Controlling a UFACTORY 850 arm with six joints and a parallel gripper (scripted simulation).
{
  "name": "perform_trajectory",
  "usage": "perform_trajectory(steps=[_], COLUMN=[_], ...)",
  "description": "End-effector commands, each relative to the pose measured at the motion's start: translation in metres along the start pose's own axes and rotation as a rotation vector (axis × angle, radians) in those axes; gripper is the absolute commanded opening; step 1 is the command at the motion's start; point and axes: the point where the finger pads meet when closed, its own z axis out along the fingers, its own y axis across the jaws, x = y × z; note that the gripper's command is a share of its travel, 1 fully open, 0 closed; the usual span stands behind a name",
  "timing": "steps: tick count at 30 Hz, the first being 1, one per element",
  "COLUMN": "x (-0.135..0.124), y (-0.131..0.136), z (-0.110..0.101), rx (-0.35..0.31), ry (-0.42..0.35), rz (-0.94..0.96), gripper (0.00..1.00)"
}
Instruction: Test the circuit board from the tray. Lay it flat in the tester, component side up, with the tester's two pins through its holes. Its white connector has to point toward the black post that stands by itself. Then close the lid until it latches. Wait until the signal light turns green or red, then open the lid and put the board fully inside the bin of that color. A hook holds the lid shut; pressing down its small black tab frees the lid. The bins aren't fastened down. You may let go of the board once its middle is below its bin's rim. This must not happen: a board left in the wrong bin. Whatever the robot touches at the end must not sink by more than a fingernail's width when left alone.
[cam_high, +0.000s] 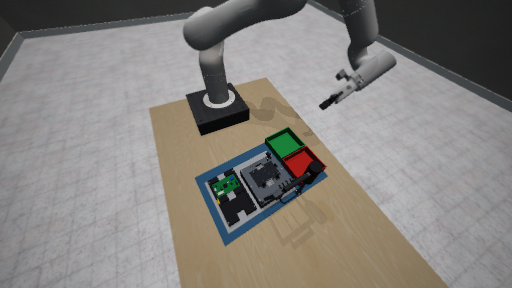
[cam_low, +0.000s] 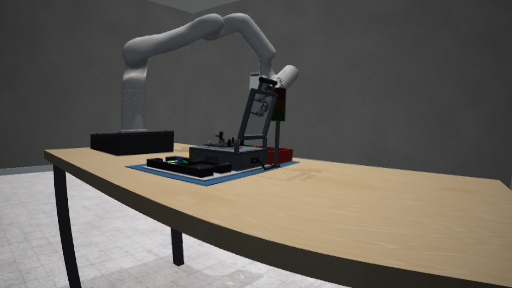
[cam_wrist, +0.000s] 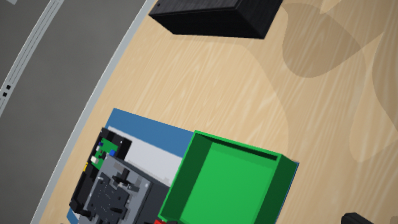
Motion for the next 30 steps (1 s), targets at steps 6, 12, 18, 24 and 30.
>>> perform_trajectory(steps=[6, 12, 18, 24, 30], x=[0.000, 0.000, 0.000, 0.005, 0.012], y=[-0.001, -0.001, -0.001, -0.029, -0.058], z=[-0.001, -0.001, -0.001, 0.018, 0.040], rx=[-0.001, -0.001, -0.001, -0.057, -0.118], ry=[-0.002, -0.002, -0.001, 0.025, 0.051], rz=[0.001, 0.001, 0.001, 0.108, 0.225], gripper=[1.00, 1.00, 1.00, 1.00, 1.00])
